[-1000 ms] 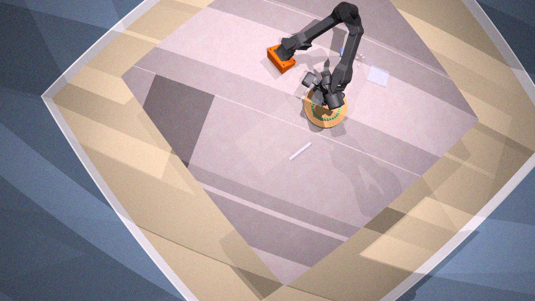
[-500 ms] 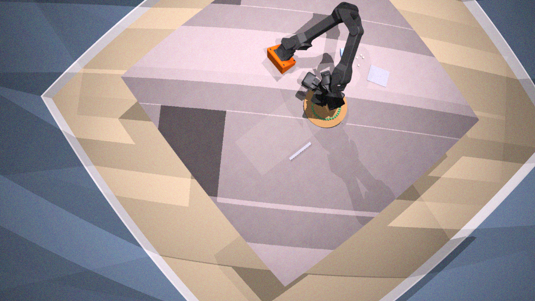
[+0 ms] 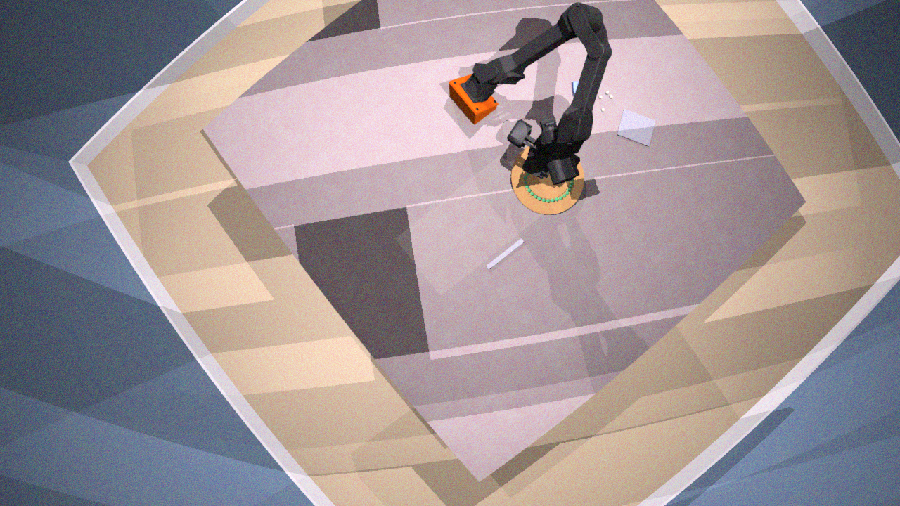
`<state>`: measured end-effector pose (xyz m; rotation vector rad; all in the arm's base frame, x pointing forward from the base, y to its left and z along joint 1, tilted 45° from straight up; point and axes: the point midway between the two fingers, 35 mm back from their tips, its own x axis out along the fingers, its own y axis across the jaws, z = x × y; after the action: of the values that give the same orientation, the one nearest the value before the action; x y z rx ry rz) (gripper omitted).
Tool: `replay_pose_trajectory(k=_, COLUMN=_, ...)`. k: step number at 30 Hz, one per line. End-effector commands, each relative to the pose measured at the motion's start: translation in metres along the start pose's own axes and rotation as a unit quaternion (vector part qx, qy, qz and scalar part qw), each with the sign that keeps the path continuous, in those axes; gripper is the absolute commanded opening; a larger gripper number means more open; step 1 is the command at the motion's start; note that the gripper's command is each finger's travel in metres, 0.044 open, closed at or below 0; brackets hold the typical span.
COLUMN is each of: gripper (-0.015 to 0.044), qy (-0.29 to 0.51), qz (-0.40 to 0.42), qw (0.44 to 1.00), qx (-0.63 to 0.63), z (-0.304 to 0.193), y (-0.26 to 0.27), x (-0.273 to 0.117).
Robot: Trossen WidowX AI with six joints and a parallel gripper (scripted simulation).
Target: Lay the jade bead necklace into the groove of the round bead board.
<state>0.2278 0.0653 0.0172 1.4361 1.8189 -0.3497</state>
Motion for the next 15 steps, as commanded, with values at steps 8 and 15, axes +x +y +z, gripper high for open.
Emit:
replay_pose_trajectory(k=8, gripper=0.044, qy=-0.001, qz=0.0, qw=1.0, qx=-0.003, z=0.0, y=0.0, x=-0.001)
replay_pose_trajectory(k=15, gripper=0.0282, qy=-0.008, qz=0.0, qw=0.998, qx=-0.062, z=0.03, y=0.004, x=-0.015)
